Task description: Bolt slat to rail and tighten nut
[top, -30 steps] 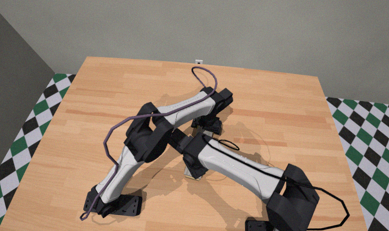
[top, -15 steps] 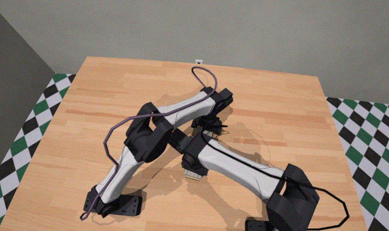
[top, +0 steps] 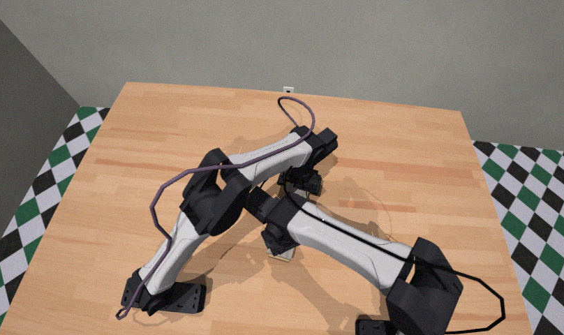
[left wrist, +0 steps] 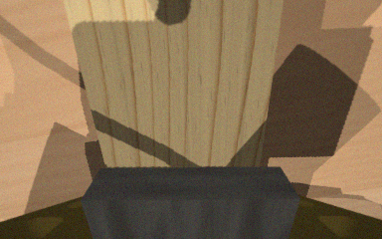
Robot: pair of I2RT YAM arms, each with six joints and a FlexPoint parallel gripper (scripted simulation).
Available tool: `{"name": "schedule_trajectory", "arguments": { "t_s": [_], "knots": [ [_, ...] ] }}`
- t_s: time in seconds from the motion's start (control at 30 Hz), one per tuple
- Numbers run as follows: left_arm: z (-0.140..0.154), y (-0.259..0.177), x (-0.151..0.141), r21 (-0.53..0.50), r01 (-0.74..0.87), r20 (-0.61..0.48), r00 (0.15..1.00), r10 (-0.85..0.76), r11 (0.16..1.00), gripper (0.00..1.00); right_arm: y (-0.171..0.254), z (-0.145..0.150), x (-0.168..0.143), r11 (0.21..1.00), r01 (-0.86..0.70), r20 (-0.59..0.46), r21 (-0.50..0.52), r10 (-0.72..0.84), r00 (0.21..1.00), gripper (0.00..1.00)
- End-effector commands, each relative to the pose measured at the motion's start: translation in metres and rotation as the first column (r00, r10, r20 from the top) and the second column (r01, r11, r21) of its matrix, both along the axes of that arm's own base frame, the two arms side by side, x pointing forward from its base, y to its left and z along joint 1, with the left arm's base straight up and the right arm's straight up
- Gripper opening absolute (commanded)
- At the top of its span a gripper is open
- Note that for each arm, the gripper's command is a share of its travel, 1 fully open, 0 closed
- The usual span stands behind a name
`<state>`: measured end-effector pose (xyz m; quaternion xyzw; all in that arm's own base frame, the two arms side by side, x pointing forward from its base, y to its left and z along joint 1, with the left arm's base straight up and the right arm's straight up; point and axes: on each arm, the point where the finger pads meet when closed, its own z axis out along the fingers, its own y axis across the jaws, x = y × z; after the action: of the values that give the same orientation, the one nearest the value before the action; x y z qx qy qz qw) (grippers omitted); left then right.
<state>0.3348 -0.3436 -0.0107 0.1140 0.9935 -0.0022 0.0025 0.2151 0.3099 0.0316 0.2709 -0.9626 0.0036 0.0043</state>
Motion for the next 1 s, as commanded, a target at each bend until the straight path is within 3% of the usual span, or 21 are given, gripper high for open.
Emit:
{"name": "schedule_trajectory", "arguments": {
  "t_s": [0.0,0.23,0.47,0.53,0.57,0.77,0.97],
  "knots": [
    [0.0069,-0.0017,0.0032,-0.013,0.006,0.014,1.000,-0.005,1.000,0.67,0.0056,0.0190,0.0050,0.941,-0.338,0.029,0.031,0.337,0.941,0.36],
    [0.0069,-0.0017,0.0032,-0.013,0.006,0.014,1.000,-0.005,1.000,0.67,0.0055,0.0205,0.0050,0.739,-0.674,0.033,0.020,0.673,0.739,0.36],
    [0.0069,-0.0017,0.0032,-0.013,0.006,0.014,1.000,-0.005,1.000,0.67,0.0052,0.0211,0.0051,0.419,-0.908,0.035,0.009,0.907,0.419,0.36],
    [0.0069,-0.0017,0.0032,-0.013,0.006,0.014,1.000,-0.005,1.000,0.67,0.0052,0.0211,0.0051,0.419,-0.908,0.035,0.009,0.907,0.419,0.36],
    [0.0069,-0.0017,0.0032,-0.013,0.006,0.014,1.000,-0.005,1.000,0.67,0.0052,0.0212,0.0051,0.284,-0.959,0.038,0.006,0.958,0.284,0.36],
    [0.0069,-0.0017,0.0032,-0.013,0.006,0.014,1.000,-0.005,1.000,0.67,0.0050,0.0217,0.0052,-0.049,-0.999,0.039,-0.004,0.998,-0.049,0.36],
    [0.0069,-0.0017,0.0032,-0.013,0.006,0.014,1.000,-0.005,1.000,0.67,0.0050,0.0217,0.0052,-0.058,-0.998,0.039,-0.005,0.998,-0.058,0.36]
  ]
}}
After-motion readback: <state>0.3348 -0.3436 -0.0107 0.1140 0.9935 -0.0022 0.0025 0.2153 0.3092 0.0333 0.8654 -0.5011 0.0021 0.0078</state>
